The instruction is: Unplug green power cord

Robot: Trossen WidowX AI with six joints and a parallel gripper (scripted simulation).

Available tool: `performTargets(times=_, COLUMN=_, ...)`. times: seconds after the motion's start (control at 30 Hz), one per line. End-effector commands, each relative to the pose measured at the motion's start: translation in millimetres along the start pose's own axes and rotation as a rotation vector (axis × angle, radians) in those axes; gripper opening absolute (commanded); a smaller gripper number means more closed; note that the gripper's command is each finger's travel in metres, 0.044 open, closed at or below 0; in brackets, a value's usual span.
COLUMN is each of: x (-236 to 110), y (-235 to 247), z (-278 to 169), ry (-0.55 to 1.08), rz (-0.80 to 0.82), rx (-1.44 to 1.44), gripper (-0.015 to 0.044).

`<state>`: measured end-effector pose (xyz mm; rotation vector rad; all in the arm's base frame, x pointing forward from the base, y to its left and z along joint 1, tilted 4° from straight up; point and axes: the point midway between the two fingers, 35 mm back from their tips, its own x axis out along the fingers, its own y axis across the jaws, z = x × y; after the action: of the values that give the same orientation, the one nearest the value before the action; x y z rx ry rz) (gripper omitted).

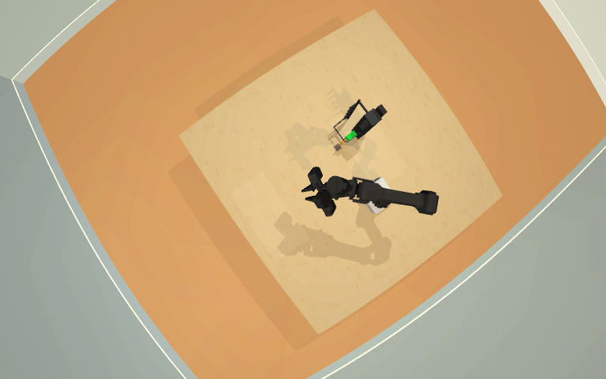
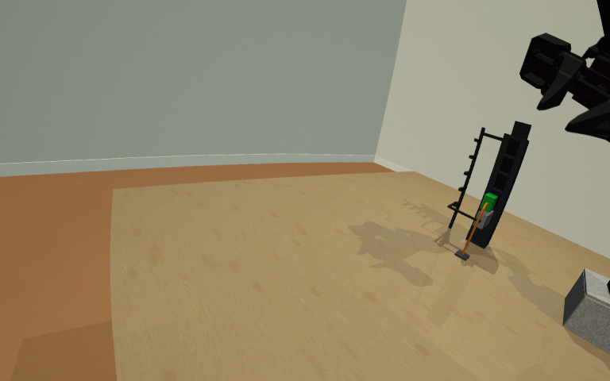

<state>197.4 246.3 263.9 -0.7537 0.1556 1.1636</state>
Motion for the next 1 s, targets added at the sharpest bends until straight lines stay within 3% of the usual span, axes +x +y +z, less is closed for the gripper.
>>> performTargets(times=0.0, x=9, y=-38, z=-68, ry=0.280, rz=-0.006, rx=-0.049, gripper=0.0160)
performTargets(times=0.27, x=-19, y=-76, z=-190, ry=0.687, rz=0.157, rx=-0.065, gripper=0.0160)
performTargets(times=0.5, x=-73, y=-78, z=-281, ry=0.888, rz=0.434, rx=-0.004, gripper=0.0160)
performTargets(times=0.97, x=-79, y=-77, z=-289, ry=0.897, rz=0.462, rx=0.004, gripper=0.0160)
